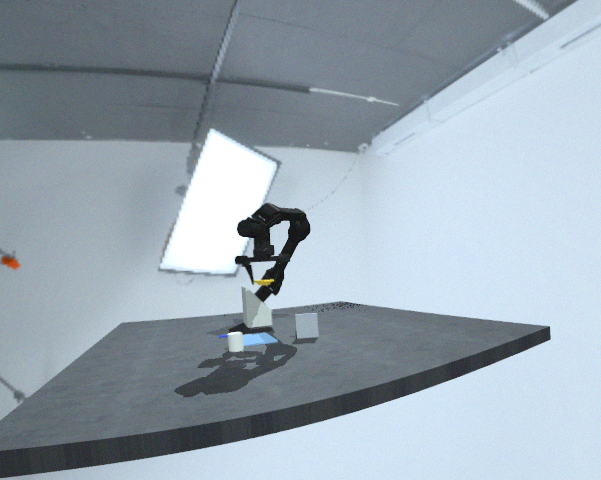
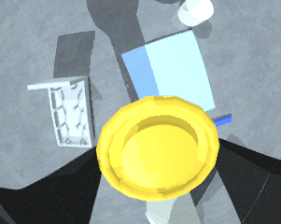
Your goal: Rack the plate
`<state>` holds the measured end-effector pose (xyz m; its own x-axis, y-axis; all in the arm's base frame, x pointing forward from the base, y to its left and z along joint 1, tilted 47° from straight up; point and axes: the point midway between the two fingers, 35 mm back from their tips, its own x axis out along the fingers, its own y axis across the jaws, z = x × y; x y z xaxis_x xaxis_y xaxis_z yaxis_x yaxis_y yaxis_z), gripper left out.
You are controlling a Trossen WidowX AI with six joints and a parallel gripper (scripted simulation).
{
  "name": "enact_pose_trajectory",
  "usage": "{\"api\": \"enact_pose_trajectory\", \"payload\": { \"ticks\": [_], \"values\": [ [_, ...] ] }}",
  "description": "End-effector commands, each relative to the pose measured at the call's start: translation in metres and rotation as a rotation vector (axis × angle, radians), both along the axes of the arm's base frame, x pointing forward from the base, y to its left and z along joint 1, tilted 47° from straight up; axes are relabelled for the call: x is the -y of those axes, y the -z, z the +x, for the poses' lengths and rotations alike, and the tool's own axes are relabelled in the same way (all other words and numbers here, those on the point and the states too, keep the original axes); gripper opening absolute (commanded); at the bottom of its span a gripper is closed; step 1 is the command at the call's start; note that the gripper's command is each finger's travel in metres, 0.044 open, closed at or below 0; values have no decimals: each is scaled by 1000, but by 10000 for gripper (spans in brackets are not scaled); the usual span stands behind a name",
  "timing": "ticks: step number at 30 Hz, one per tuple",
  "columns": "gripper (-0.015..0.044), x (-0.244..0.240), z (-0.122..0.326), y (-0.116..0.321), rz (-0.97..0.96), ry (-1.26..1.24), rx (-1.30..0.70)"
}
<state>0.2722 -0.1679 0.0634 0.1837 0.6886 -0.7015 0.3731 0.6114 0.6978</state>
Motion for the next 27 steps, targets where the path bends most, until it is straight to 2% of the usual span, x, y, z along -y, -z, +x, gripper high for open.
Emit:
{"api": "enact_pose_trajectory", "payload": {
  "ticks": [1,27],
  "values": [
    [0,-10,-2,-14,25,105,-93],
    [0,-88,-28,-85,187,746,-697]
  ]
}}
